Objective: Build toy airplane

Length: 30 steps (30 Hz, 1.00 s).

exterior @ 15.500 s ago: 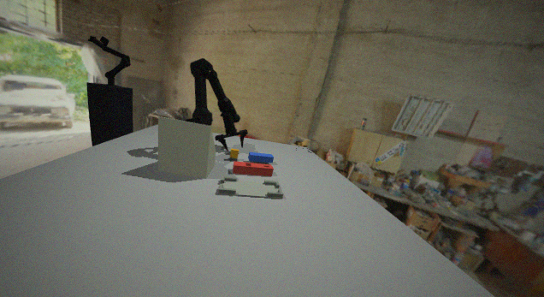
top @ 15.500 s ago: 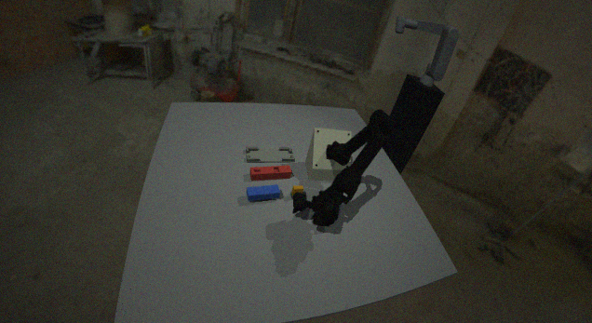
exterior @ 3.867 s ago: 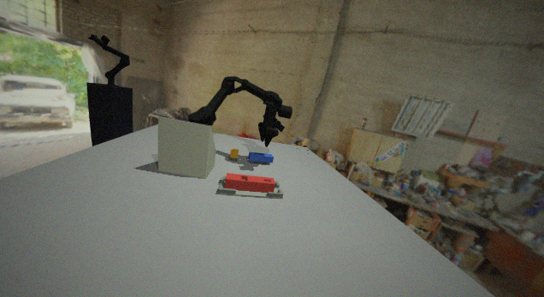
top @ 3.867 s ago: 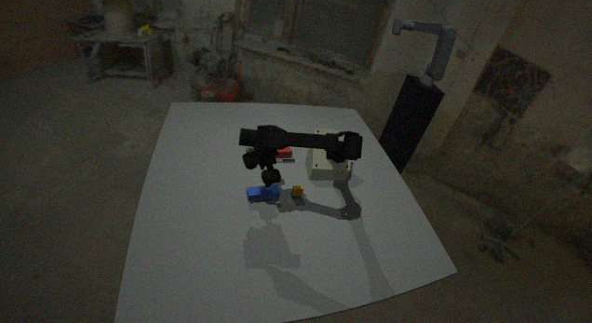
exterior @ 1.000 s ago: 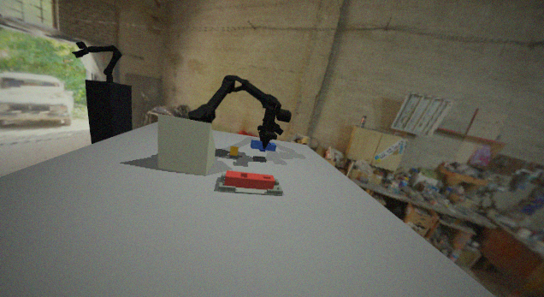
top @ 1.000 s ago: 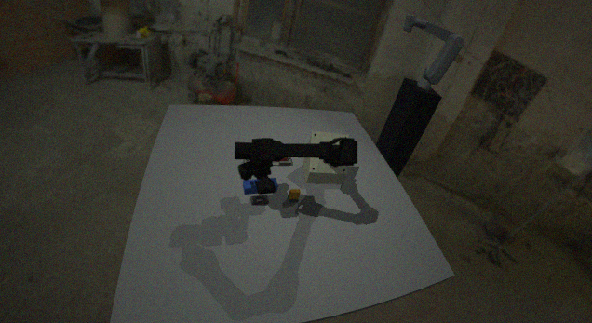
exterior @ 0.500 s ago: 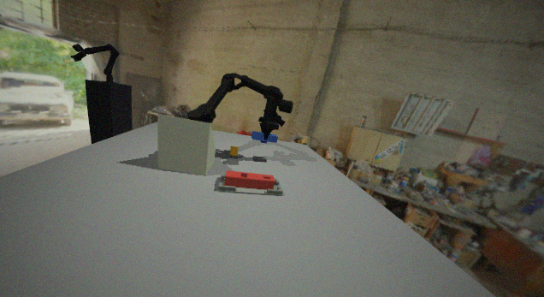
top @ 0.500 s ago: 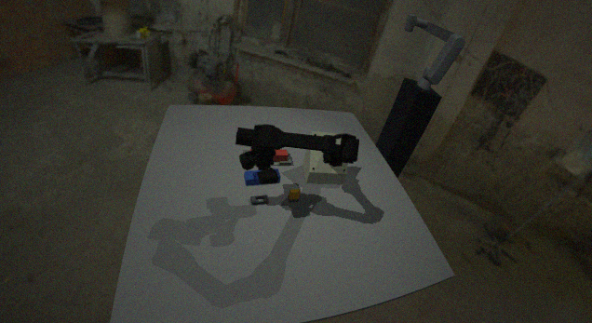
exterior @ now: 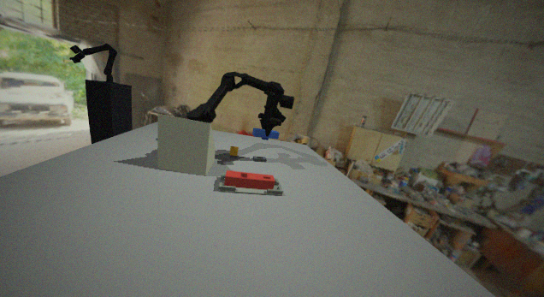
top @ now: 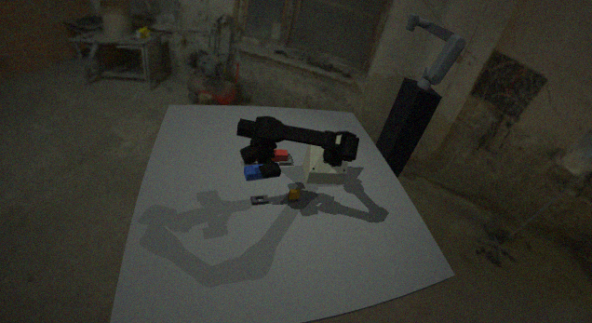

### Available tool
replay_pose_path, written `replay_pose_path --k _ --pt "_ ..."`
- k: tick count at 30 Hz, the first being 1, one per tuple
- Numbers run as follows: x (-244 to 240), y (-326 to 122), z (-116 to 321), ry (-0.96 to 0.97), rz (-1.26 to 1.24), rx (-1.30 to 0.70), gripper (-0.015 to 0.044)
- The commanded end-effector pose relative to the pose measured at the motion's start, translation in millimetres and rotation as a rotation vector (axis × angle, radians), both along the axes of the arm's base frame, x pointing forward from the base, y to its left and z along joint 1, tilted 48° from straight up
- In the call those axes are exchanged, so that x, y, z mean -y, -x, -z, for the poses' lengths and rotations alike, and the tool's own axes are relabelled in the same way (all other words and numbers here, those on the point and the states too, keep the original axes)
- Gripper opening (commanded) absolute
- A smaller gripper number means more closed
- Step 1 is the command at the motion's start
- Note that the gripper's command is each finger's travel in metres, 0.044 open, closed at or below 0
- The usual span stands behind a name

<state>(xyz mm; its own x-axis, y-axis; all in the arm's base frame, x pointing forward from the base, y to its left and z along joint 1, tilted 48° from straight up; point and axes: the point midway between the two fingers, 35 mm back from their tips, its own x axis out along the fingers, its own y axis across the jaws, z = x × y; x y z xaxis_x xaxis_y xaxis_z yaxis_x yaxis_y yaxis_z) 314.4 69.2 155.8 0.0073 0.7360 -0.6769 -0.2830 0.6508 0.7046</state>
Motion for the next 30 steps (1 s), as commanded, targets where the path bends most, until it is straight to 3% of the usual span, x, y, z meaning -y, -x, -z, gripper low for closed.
replay_pose_path --k 1,30 --pt "9 -2 14 0.006 -0.034 0.027 0.0000" --pt "65 -1 89 0.033 -0.323 0.339 0.0000"
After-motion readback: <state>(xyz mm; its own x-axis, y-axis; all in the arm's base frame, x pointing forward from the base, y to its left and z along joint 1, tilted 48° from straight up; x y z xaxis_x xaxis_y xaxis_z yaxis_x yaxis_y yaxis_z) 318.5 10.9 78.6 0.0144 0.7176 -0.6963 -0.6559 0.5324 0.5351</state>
